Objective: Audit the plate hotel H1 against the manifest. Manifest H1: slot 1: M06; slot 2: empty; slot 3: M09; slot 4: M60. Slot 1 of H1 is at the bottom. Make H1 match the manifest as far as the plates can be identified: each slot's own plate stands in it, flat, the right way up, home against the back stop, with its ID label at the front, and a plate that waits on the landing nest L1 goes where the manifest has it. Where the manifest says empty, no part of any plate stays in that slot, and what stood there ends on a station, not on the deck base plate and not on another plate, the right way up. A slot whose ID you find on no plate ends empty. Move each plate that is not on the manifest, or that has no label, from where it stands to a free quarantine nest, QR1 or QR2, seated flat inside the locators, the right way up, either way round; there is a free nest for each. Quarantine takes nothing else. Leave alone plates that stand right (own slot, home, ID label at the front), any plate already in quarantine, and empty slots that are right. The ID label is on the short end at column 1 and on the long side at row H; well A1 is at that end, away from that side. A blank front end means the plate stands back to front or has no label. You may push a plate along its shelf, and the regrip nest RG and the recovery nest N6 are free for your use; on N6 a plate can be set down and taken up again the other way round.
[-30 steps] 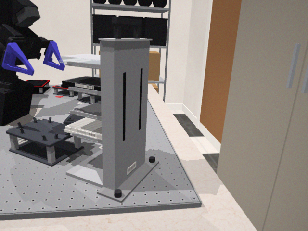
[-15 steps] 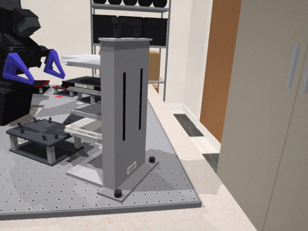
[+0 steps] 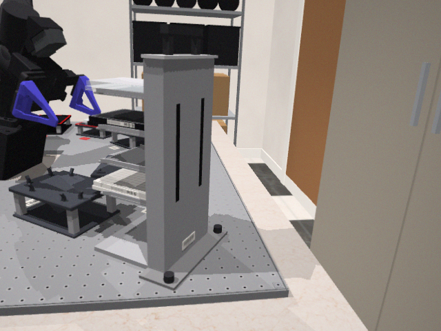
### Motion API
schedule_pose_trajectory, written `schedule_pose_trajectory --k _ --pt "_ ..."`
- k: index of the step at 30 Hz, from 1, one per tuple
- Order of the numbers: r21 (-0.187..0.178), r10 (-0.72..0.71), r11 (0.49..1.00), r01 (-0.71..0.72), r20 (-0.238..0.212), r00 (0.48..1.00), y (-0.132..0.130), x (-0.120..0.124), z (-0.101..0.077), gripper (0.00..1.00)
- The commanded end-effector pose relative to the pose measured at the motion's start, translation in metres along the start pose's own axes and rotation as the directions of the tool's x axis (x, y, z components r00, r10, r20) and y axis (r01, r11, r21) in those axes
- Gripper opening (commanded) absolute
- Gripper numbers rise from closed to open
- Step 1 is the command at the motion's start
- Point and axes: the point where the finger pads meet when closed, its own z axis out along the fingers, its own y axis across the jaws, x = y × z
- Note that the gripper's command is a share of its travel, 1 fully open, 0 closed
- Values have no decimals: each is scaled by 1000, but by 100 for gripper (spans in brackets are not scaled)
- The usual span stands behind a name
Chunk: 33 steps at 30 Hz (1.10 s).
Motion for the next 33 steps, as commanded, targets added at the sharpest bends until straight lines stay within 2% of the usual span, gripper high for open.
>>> schedule_pose_trajectory --k 1,4,5,7,8,33 --pt "2 -29 1000 29 59 998 -7 -34 14 100" --pt "2 -29 1000 29 59 998 -7 -35 15 100" --pt "12 -27 1000 26 60 998 -11 -36 15 100" --pt "2 -28 1000 28 59 998 -7 -37 20 100" --pt "8 -22 1000 22 39 999 -7 -25 14 100" --pt "8 -22 1000 22 39 999 -7 -25 14 100"
